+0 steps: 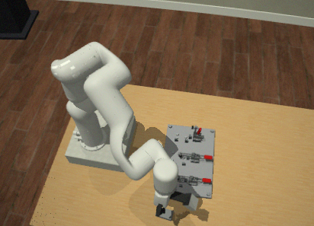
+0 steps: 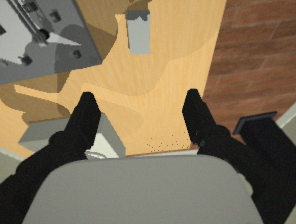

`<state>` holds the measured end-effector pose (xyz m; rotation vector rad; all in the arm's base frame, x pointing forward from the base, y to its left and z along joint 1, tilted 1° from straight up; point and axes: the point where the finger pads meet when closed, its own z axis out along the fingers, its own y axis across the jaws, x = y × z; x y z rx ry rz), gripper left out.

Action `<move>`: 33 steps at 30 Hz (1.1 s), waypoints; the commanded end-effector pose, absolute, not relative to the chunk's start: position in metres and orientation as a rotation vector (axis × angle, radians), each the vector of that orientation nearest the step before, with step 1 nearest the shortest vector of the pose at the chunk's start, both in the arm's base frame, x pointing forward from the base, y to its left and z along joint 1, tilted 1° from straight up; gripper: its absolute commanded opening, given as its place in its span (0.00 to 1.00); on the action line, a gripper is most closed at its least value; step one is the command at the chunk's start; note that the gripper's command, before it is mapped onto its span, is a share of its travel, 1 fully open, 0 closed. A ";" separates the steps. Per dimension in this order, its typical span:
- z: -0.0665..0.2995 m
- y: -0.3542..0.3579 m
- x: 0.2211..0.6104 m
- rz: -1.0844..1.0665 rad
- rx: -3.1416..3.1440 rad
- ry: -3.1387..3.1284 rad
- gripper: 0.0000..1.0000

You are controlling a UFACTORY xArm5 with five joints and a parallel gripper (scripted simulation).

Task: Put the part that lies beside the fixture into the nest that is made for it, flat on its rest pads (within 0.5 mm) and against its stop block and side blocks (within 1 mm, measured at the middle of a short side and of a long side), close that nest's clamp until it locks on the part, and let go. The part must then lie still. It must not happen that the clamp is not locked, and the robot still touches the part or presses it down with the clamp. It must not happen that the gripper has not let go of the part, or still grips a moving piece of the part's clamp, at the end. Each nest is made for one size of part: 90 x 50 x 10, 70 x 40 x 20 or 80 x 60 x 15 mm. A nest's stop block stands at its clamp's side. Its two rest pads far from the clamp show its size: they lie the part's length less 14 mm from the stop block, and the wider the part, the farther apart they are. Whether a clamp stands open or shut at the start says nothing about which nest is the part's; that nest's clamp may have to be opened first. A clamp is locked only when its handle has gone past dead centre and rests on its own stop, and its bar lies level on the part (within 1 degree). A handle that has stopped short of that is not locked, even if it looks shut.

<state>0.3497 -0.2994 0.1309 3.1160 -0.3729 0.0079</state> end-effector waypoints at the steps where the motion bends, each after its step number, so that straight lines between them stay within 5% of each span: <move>1: 0.124 -0.300 0.351 0.013 3.114 -0.373 1.00; 33: -0.001 -0.300 0.353 0.013 3.114 -0.373 1.00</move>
